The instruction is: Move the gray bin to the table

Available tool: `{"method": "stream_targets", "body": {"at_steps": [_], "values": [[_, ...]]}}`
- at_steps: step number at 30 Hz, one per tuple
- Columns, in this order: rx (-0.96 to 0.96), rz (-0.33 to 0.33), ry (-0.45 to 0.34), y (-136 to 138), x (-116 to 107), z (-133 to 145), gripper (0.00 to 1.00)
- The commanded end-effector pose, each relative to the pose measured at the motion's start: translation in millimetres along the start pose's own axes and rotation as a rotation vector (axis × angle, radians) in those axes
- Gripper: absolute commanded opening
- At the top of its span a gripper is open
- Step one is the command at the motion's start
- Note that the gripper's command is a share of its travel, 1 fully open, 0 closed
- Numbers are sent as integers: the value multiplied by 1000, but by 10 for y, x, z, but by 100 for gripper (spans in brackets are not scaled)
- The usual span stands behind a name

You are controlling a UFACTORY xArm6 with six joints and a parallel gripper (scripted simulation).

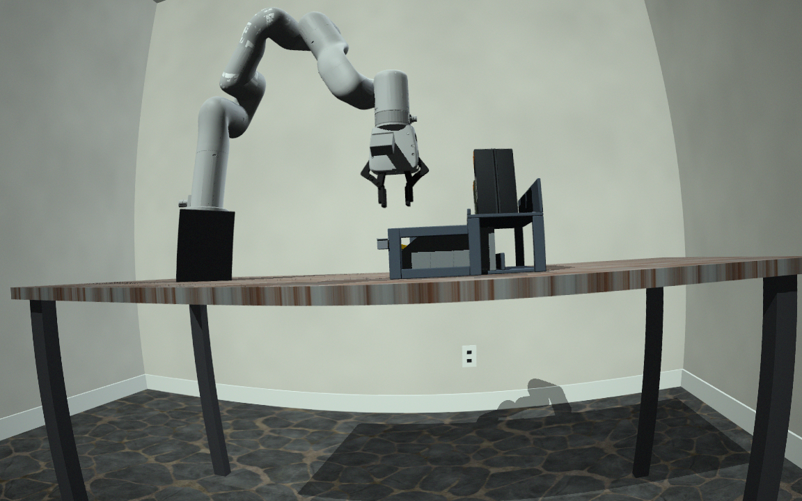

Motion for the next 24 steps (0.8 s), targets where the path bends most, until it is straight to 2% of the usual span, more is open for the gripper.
{"method": "stream_targets", "body": {"at_steps": [1, 8, 13, 24], "values": [[0, -4, 1, -14, -16, -4, 47], [0, -4, 1, -14, -16, -4, 47], [0, -4, 1, -16, 284, -5, 47], [0, -4, 1, -16, 284, -5, 47]]}}
Point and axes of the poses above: the point where the finger pads meet when closed, its own x axis out along the fingers, its own y axis across the jaws, z = x × y, the point moved 4 cm from there along -x, back along the fingers, and after that the axes turned 8 degrees about -x, right-handed, at the moved point
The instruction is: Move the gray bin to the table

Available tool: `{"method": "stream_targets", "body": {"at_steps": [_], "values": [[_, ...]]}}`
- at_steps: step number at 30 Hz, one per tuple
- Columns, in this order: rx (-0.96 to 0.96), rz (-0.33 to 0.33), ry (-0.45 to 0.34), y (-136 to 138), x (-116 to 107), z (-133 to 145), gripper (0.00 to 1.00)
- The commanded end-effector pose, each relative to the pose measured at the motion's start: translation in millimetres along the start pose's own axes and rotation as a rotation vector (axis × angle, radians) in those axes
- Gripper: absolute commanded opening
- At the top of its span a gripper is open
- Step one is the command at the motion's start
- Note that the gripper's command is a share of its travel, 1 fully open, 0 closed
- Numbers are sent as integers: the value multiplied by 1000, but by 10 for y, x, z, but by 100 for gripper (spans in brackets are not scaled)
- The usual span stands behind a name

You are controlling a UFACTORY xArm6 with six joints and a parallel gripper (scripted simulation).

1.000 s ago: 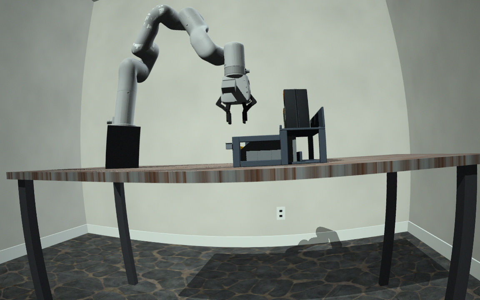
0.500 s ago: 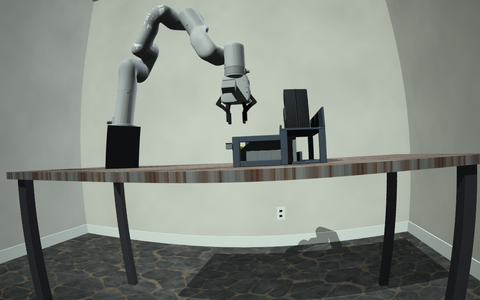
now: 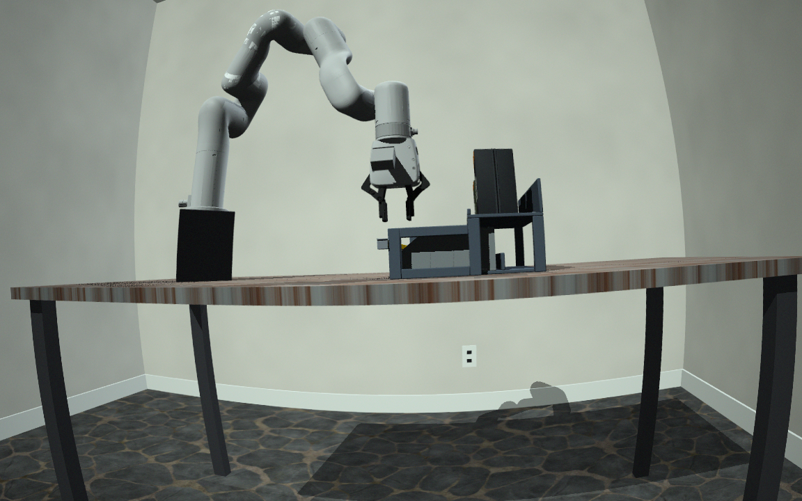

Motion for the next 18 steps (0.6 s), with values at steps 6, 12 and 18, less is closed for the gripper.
{"method": "stream_targets", "body": {"at_steps": [6, 12, 18], "values": [[0, -3, 1, -9, 435, -2, 47], [0, -3, 1, -9, 435, -2, 47], [0, -3, 1, -9, 435, -2, 47]]}}
Point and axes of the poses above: the point where the finger pads meet when closed, its own x axis out along the fingers, its own y axis across the jaws, z = x × y, the point moved 4 cm from there along -x, back along the fingers, and after that the axes turned 8 degrees about -x, right-handed, at the moved point
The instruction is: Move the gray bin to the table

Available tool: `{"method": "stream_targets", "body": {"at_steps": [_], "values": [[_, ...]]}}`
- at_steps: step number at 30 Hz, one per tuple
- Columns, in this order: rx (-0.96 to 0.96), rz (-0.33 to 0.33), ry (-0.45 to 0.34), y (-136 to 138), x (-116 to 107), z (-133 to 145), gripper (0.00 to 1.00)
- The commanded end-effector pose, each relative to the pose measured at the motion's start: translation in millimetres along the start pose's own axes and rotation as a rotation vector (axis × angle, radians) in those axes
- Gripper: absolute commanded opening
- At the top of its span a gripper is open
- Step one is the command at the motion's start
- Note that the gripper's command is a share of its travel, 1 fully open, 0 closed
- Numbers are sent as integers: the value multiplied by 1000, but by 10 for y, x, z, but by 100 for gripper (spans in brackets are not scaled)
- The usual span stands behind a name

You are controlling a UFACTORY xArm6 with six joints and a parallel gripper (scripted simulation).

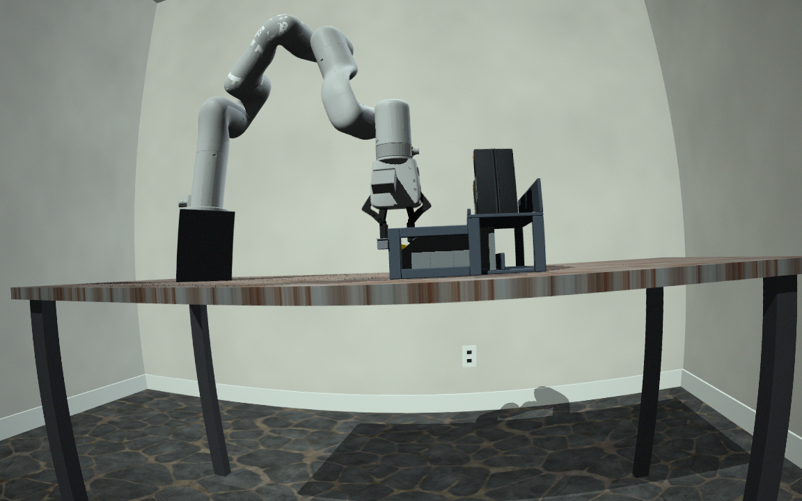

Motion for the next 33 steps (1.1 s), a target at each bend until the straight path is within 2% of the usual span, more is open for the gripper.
{"method": "stream_targets", "body": {"at_steps": [1, 33], "values": [[0, -4, 1, -13, -20, -4, 47], [0, -2, 1, -7, -86, -2, 47]]}}
Point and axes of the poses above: the point where the finger pads meet when closed, its own x axis out along the fingers, its own y axis across the jaws, z = x × y, the point moved 4 cm from there along -x, back along the fingers, and after that the axes turned 8 degrees about -x, right-handed, at the moved point
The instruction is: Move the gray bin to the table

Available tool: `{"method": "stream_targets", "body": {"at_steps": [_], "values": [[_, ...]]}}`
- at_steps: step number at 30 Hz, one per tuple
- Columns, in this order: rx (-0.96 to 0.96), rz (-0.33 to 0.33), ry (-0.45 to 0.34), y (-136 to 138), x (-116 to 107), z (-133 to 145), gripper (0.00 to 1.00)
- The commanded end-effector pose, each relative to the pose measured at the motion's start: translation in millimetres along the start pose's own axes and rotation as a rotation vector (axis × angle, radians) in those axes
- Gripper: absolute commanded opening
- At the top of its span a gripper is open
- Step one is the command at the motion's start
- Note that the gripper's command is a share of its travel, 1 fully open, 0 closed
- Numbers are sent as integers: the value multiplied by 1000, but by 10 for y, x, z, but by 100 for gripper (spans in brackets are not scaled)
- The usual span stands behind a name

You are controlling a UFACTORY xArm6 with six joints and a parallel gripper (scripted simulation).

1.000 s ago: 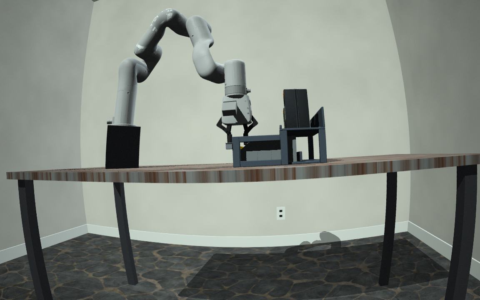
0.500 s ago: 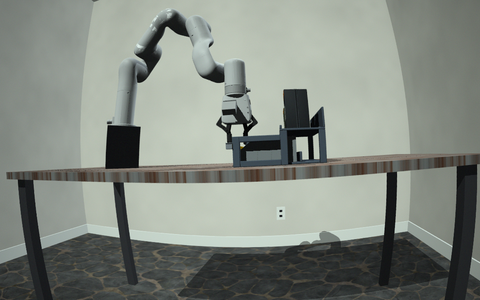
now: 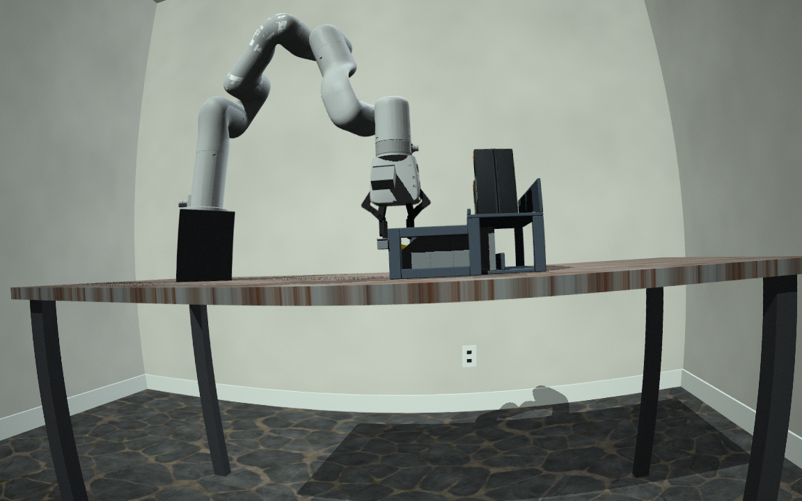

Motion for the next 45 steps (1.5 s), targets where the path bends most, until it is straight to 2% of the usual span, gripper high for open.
{"method": "stream_targets", "body": {"at_steps": [1, 35, 40, 45], "values": [[0, -4, 1, -16, -16, -5, 47], [0, -4, 1, -18, -50, -6, 47], [0, -4, 1, -19, 50, -6, 47], [0, -4, 1, -19, 50, -6, 47]]}}
Point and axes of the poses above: the point where the finger pads meet when closed, its own x axis out along the fingers, its own y axis across the jaws, z = x × y, the point moved 4 cm from there along -x, back along the fingers, and after that the axes turned 8 degrees about -x, right-handed, at the moved point
